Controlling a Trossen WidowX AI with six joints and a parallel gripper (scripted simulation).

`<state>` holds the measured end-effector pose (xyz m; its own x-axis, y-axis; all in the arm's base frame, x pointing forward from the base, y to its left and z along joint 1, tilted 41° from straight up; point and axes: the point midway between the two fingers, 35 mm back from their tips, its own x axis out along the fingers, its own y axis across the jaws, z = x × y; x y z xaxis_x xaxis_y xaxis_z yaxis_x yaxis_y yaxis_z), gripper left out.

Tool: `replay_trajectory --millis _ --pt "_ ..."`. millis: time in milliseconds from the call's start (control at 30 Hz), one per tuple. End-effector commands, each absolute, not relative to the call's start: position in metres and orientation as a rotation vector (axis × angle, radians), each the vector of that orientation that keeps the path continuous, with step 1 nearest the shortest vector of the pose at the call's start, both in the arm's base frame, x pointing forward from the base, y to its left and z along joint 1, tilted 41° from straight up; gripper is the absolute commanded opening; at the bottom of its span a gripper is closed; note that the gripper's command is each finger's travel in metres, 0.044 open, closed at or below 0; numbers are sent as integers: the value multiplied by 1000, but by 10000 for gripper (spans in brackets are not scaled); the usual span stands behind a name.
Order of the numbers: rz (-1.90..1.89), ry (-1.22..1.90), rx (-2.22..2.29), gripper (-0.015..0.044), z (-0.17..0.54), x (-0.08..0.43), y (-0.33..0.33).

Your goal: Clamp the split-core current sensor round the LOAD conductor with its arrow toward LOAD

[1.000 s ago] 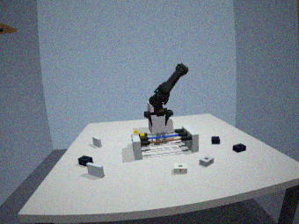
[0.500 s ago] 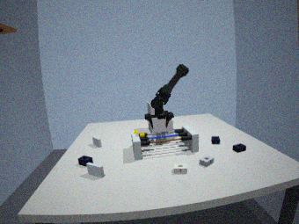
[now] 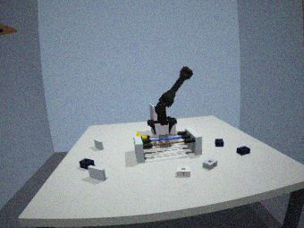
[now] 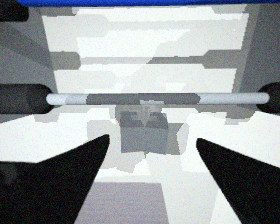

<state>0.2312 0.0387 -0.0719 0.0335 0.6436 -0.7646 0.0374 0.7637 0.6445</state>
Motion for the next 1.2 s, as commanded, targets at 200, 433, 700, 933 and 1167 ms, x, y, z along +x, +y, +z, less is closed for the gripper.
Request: replay_trajectory --millis 200,433,700,933,1167 --pt "511 1484 595 440 -84 229 51" --pt "512 1482 585 335 -83 230 50" --pt "512 1482 585 282 -83 230 50" --pt "512 1482 585 235 -83 230 50" --pt "506 1483 583 71 -71 233 37"
